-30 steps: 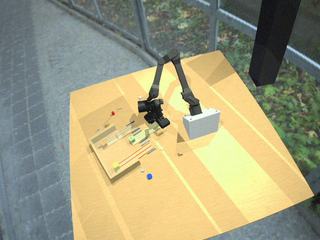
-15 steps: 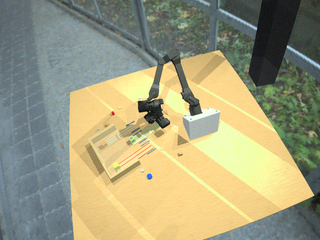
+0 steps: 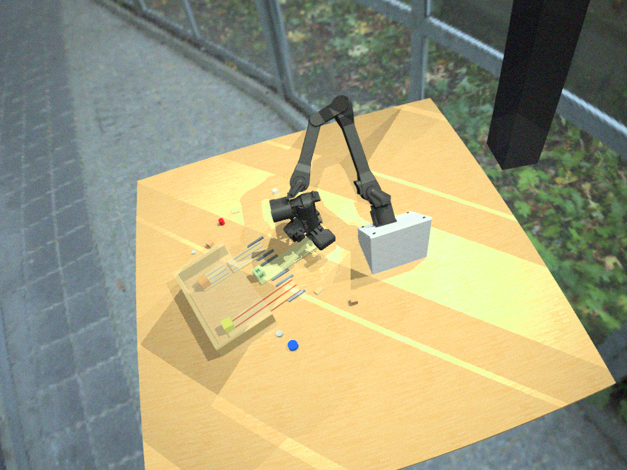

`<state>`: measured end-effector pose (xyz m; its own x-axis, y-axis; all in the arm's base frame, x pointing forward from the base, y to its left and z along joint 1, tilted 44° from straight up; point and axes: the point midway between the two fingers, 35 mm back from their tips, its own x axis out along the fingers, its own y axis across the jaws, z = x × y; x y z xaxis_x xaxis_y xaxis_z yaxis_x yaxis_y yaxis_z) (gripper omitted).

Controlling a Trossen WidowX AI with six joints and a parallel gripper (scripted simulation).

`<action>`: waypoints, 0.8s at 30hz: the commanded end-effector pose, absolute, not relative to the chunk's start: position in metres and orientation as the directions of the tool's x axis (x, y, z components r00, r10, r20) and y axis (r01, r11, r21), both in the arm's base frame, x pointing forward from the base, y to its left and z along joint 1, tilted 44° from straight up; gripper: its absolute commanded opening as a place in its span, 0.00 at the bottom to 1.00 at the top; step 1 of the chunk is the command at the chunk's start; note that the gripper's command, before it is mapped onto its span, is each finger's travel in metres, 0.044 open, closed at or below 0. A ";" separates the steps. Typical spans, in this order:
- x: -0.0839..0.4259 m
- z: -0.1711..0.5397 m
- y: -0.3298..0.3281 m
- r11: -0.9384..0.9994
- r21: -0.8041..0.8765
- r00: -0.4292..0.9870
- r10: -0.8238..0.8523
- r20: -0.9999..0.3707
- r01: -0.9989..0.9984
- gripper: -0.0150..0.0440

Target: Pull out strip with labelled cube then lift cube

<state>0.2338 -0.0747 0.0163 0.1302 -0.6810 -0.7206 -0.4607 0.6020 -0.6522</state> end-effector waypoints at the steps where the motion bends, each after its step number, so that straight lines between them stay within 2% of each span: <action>1: 0.237 0.040 -0.054 0.603 -0.658 0.131 -0.684 -0.717 -0.451 0.25; 7: 0.236 0.039 -0.051 0.603 -0.658 0.129 -0.685 -0.717 -0.451 0.25; 24: 0.293 0.034 -0.024 0.581 -0.645 0.132 -0.684 -0.718 -0.497 1.00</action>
